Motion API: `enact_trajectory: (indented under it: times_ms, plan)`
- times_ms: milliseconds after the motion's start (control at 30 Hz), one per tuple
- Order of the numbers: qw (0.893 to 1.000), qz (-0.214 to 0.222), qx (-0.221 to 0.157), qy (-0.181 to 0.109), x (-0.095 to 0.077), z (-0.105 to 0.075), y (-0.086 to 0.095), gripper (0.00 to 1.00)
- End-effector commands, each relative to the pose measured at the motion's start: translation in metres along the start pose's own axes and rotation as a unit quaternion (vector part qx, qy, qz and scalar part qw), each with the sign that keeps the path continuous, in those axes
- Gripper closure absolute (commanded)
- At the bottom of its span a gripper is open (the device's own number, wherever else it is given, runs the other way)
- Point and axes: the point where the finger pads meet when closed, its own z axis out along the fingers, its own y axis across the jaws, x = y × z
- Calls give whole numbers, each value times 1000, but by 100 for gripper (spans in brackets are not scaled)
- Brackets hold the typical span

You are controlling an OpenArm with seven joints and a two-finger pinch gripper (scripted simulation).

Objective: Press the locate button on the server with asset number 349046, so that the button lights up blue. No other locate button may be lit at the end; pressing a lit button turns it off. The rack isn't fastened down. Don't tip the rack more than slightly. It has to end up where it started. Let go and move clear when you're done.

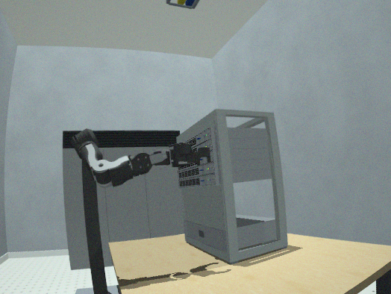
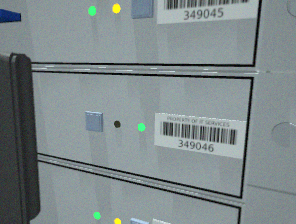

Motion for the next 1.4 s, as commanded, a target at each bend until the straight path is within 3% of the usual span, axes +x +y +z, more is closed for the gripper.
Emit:
enact_trajectory:
  times_ms: [0,967,1367]
  plan:
    - [1000,-1,3,4,3,1,-1,40]
    - [1000,-1,3,4,3,0,-1,40]
    - [1000,-1,3,4,2,-22,-1,40]
